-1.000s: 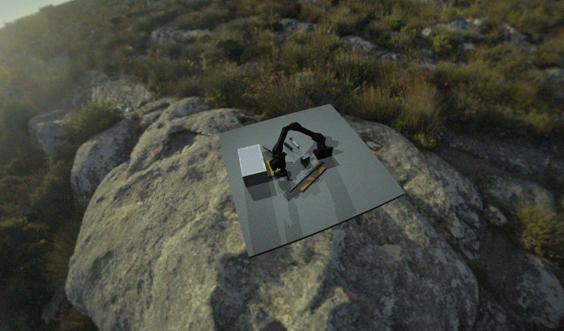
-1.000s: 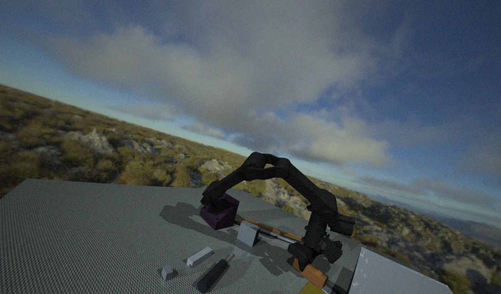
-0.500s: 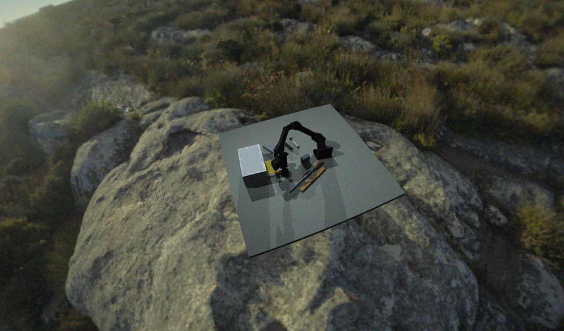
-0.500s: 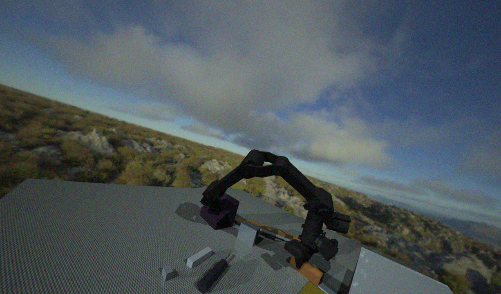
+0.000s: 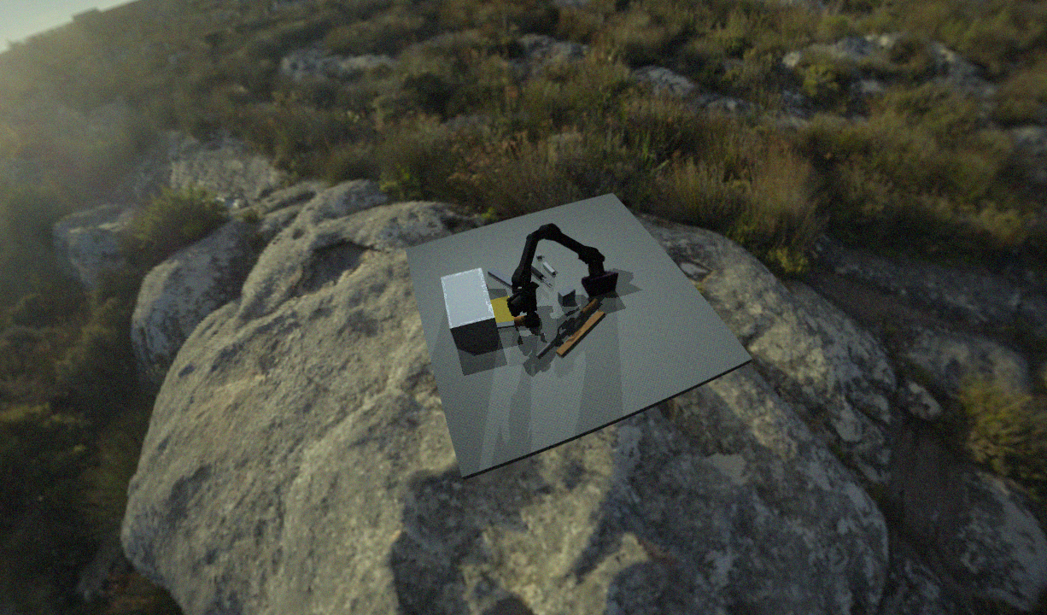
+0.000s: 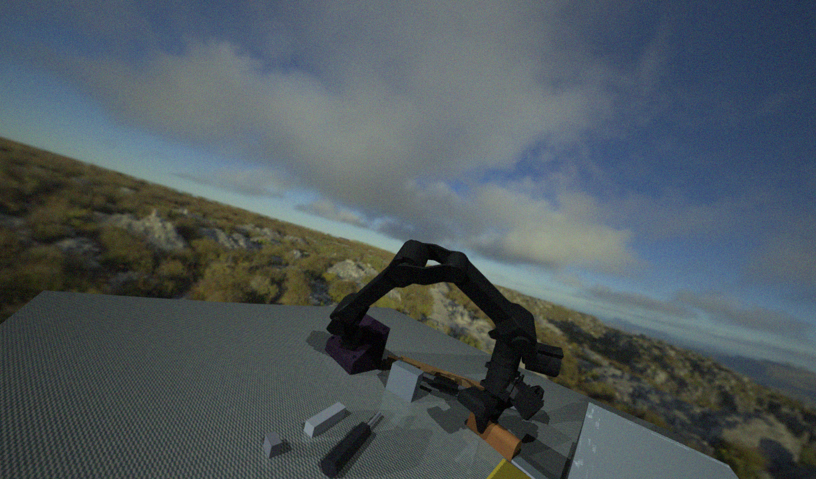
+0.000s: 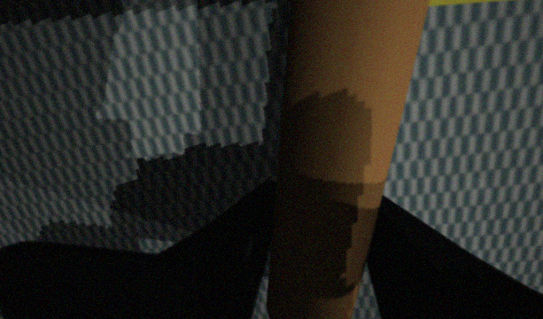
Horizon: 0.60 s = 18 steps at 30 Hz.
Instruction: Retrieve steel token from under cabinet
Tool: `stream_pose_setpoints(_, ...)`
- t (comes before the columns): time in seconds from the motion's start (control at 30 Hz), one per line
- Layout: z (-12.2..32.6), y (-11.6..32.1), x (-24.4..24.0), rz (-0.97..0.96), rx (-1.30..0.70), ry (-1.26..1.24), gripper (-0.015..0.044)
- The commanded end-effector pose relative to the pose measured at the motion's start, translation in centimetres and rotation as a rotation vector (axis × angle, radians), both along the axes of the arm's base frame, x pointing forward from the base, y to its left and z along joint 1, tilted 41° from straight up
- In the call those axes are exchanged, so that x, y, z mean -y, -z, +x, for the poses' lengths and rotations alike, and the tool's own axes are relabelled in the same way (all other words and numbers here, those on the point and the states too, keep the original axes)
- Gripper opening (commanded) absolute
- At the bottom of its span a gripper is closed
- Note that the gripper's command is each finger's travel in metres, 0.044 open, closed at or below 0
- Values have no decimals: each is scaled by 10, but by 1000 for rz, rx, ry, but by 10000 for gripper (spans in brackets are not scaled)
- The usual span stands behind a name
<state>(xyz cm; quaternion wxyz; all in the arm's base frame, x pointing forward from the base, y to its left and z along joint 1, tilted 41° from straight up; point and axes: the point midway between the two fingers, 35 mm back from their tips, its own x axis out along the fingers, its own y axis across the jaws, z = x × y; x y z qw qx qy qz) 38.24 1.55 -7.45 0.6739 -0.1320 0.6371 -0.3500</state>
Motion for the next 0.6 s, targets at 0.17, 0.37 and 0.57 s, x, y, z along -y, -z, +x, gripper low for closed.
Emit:
stream_pose_setpoints(0.17,-12,3,-3,-1,-3,2,0)
stream_pose_setpoints(0.37,-18,4,-5,-1,-4,2,0)
stream_pose_setpoints(0.57,-25,5,-7,-1,-4,2,0)
